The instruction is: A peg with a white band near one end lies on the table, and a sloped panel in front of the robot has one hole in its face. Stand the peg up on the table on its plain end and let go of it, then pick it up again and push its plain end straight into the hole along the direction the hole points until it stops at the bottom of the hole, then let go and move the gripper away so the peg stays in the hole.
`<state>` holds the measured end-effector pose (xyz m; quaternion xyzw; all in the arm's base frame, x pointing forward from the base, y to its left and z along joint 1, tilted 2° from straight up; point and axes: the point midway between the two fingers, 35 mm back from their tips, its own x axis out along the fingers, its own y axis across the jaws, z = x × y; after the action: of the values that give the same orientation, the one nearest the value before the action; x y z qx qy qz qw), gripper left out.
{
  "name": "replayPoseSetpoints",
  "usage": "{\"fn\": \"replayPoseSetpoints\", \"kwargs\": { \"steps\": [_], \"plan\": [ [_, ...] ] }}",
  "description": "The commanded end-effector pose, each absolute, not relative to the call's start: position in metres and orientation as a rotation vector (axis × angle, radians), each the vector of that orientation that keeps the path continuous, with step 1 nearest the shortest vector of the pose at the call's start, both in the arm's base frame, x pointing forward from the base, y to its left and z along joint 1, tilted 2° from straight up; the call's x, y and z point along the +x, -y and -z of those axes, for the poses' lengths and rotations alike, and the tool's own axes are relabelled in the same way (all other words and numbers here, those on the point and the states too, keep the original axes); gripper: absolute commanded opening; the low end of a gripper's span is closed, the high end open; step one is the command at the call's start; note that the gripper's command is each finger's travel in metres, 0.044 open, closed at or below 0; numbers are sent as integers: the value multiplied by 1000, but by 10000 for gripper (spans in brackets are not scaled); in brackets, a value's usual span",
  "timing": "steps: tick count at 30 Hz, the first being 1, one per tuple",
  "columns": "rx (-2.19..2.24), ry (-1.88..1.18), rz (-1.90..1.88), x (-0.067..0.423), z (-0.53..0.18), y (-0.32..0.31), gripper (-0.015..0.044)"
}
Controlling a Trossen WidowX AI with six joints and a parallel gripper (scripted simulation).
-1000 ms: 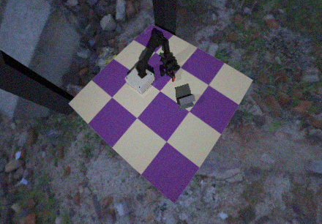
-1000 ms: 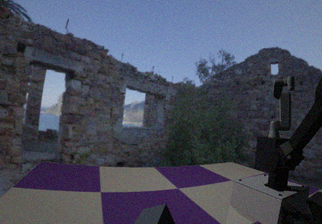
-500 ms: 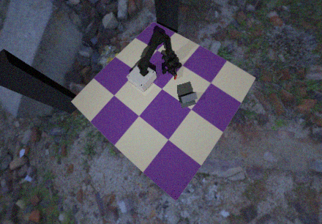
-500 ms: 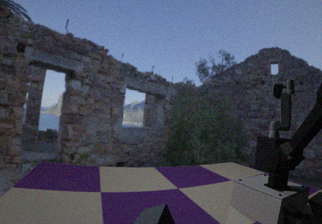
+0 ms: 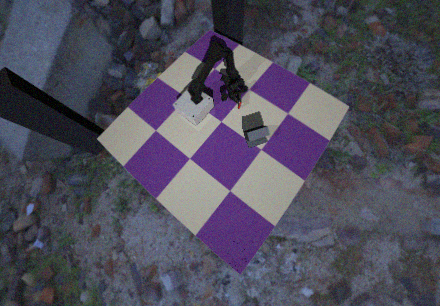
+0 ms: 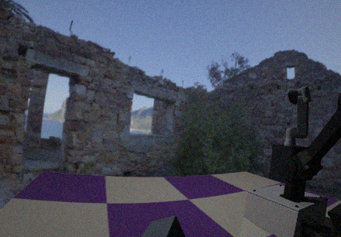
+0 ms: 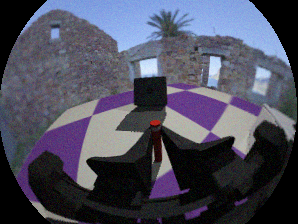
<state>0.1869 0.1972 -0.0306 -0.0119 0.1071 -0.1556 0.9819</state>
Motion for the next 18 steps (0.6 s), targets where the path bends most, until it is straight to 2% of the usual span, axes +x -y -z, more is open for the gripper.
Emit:
{"fn": "replayPoseSetpoints", "kwargs": {
  "steps": [1,18],
  "plan": [
    [-24,-216,313,185,32,-197,49],
    [-35,-205,305,182,32,-198,49]
  ]
}}
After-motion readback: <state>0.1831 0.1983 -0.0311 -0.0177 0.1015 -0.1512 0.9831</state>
